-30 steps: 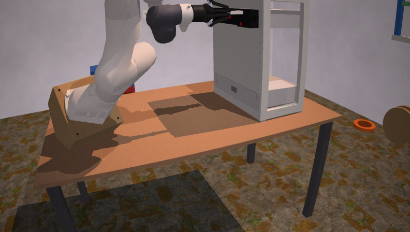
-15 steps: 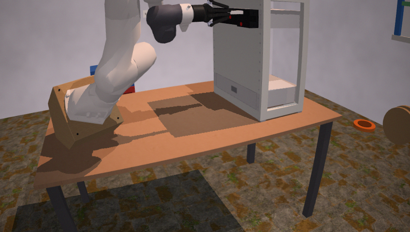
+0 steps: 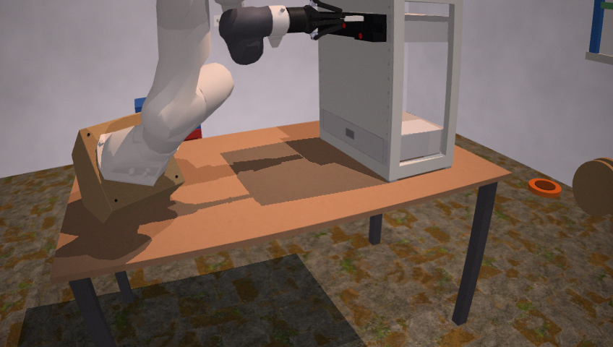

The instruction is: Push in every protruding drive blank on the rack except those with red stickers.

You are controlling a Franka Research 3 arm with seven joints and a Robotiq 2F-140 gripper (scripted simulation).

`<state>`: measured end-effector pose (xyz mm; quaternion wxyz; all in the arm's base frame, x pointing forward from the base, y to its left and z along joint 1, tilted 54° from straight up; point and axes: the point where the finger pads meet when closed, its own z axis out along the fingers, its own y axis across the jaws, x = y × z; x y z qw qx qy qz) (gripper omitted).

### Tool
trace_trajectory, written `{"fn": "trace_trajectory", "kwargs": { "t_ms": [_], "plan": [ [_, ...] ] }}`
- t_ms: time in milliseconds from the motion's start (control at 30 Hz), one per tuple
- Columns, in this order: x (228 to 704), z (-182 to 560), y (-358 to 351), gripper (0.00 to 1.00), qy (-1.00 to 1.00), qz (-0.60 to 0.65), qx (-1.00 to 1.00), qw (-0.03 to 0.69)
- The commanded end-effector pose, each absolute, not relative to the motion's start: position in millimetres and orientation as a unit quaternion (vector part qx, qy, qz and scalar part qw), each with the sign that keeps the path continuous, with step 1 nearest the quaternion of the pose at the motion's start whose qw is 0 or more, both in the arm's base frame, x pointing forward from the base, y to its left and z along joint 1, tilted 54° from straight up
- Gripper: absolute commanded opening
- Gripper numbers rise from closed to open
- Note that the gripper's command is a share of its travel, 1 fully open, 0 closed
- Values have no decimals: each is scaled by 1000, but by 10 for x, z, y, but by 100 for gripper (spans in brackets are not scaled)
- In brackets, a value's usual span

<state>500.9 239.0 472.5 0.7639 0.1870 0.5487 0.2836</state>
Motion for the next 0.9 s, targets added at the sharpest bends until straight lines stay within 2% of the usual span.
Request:
{"fn": "trace_trajectory", "kwargs": {
  "t_ms": [0, 867],
  "plan": [
    [5016, 4726, 2396, 0, 550, 281, 185, 765],
    [5099, 4753, 2400, 0, 550, 281, 185, 765]
  ]
}}
